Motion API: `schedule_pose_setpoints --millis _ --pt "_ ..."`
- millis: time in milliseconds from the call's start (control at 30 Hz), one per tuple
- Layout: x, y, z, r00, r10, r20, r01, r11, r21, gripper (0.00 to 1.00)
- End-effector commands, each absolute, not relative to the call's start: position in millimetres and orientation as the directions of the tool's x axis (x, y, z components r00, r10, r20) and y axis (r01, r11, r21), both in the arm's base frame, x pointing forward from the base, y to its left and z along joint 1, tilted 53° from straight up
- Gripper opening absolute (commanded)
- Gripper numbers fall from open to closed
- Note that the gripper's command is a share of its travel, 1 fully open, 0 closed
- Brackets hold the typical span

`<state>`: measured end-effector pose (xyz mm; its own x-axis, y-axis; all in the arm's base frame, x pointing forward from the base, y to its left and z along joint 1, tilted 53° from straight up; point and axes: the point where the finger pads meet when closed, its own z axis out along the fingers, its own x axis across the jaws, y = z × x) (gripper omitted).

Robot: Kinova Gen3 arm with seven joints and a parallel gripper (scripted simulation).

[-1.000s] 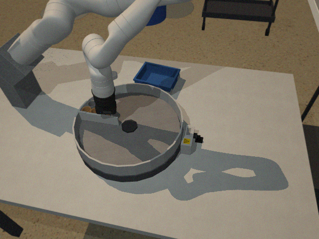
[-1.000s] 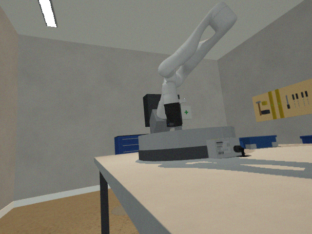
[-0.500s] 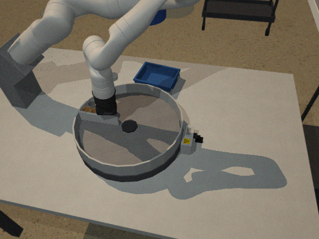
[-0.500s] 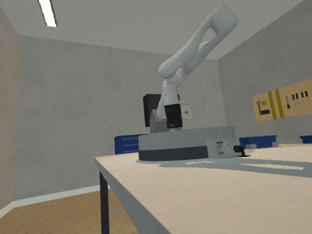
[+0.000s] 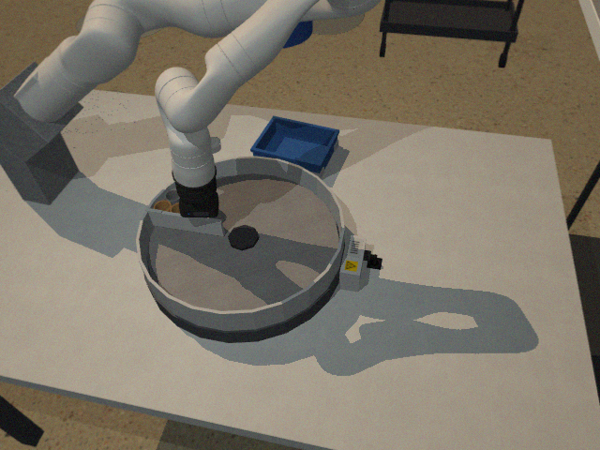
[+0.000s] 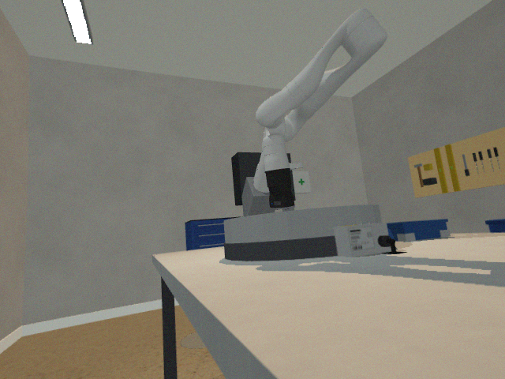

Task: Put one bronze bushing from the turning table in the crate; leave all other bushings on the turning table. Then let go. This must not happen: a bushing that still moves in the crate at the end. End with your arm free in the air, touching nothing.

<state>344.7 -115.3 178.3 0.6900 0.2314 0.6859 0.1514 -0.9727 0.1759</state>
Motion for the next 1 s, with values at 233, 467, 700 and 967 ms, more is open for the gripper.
schedule_pose_setpoints --millis 233,467,700,967 --pt "344.2 -115.4 177.9 0.660 0.229 0.715 0.111 -0.972 0.209 0.45" --pt "343.8 -115.1 177.3 0.613 0.230 0.756 0.050 -0.966 0.254 0.45" --pt "343.8 -115.1 177.3 0.613 0.230 0.756 0.050 -0.966 0.254 0.45" --pt "344.4 -115.7 178.3 0.690 0.231 0.686 0.151 -0.973 0.176 0.00"
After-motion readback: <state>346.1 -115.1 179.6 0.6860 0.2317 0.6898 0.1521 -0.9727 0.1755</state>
